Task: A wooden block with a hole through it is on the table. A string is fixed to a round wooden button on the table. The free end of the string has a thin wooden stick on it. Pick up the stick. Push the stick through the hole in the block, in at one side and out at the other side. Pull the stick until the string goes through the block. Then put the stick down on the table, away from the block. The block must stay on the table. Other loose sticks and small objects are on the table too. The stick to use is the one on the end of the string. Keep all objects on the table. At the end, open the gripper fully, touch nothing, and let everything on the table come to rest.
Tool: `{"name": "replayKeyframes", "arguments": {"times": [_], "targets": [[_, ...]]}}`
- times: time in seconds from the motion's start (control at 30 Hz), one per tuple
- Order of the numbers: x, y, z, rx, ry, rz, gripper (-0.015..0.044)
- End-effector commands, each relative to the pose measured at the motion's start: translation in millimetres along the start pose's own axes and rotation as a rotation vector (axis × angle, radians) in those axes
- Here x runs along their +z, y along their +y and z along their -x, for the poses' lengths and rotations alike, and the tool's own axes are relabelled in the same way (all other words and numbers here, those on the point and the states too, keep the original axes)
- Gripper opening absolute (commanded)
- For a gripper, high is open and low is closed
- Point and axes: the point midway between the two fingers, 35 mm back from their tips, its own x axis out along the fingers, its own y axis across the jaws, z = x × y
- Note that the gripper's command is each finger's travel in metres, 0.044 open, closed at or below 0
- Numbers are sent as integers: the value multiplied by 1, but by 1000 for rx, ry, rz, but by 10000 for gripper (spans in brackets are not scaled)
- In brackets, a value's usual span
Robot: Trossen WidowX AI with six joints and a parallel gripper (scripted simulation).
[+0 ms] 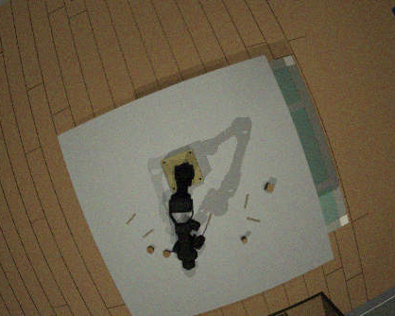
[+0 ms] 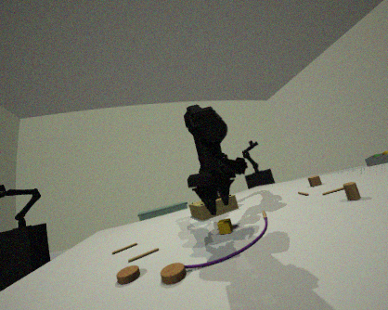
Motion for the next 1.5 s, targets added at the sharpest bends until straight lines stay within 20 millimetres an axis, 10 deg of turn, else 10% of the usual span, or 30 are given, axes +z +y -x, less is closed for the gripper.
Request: {"name": "replayKeyframes", "arguments": {"times": [0.0, 0.7, 0.97, 1.33, 1.47], "targets": [[-5, 2, -2, -36, -104, 487, 440], [-6, 1, -1, -36, -104, 487, 440], [-6, 1, -1, -36, -98, 480, 238], [-6, 1, -1, -36, -99, 481, 238], [-6, 1, -1, -36, -99, 481, 133]]}}
